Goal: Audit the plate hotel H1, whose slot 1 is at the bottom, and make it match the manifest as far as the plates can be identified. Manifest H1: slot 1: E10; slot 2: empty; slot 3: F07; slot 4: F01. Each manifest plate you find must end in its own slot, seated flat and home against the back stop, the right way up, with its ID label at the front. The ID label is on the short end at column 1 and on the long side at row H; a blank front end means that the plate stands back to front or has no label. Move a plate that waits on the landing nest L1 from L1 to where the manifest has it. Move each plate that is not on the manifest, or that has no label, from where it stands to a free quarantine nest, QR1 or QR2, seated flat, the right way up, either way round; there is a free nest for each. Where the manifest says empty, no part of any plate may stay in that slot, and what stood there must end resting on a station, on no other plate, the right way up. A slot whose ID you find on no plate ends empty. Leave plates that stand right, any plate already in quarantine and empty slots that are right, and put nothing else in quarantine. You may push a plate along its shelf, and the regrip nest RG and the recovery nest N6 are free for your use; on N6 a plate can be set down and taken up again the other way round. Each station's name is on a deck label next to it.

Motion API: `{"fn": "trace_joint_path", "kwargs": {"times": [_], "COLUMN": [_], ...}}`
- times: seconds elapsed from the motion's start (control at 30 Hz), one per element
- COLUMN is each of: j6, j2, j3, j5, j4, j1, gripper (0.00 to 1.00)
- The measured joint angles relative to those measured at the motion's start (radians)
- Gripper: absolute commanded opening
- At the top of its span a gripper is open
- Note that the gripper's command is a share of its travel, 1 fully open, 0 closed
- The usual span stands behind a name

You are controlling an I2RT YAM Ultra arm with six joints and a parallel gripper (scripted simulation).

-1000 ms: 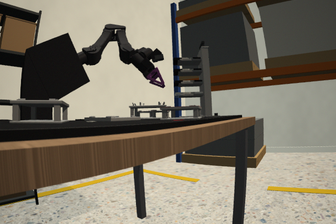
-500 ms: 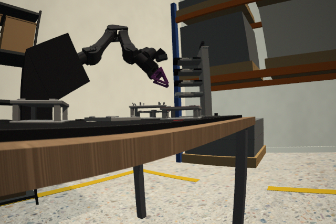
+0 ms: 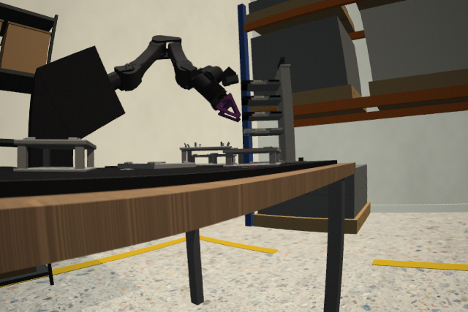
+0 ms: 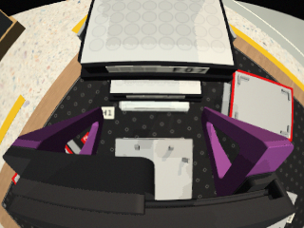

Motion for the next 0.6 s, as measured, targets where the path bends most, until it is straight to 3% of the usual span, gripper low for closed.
{"fn": "trace_joint_path", "kwargs": {"times": [0.6], "j6": [0.001], "j2": [0.061], "j3": [0.083], "j5": [-0.018], "j4": [-0.021], "j1": [-0.018], "gripper": [1.00]}}
